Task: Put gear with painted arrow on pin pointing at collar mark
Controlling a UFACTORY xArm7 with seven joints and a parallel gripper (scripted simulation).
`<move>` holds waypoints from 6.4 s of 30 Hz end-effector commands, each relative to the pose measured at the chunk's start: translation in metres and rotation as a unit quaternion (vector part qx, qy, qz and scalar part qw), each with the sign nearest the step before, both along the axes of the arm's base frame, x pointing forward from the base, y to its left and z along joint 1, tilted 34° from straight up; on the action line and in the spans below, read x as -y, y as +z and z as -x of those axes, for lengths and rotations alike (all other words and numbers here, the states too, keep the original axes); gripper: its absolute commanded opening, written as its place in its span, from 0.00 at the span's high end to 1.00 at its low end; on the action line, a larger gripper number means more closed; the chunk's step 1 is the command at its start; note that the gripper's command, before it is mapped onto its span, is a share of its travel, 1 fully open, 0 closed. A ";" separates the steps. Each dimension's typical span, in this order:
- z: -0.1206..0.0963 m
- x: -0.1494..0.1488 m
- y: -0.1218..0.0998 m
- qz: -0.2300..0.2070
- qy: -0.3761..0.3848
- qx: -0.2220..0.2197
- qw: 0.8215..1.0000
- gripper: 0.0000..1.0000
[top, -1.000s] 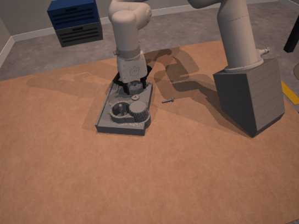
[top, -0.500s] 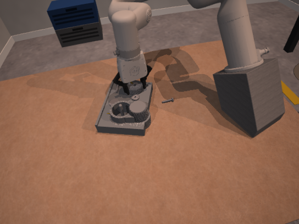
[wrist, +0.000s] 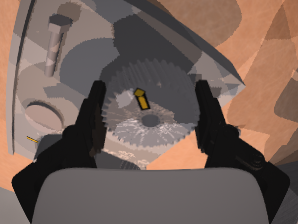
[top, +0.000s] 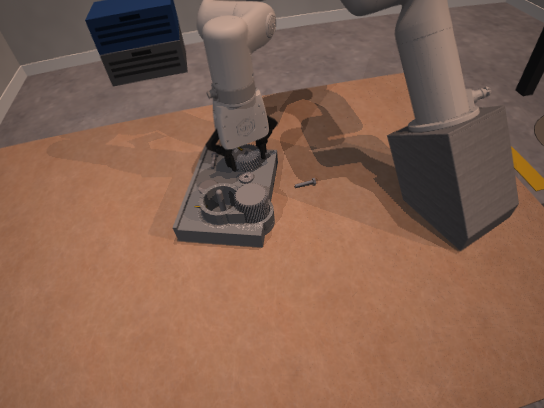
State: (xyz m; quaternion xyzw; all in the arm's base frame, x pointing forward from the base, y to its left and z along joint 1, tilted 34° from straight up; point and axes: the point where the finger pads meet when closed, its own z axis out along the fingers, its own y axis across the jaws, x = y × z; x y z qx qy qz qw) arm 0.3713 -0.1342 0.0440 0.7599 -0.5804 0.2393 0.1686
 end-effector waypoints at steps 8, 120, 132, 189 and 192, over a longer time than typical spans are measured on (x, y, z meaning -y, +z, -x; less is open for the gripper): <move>0.001 -0.012 0.017 0.000 0.003 0.003 1.000 1.00; -0.065 -0.130 -0.010 0.000 0.005 0.002 1.000 1.00; -0.064 -0.130 -0.009 0.000 0.005 0.002 1.000 1.00; -0.064 -0.128 -0.012 0.000 0.005 0.002 1.000 1.00; -0.065 -0.127 -0.013 0.000 0.005 0.002 1.000 1.00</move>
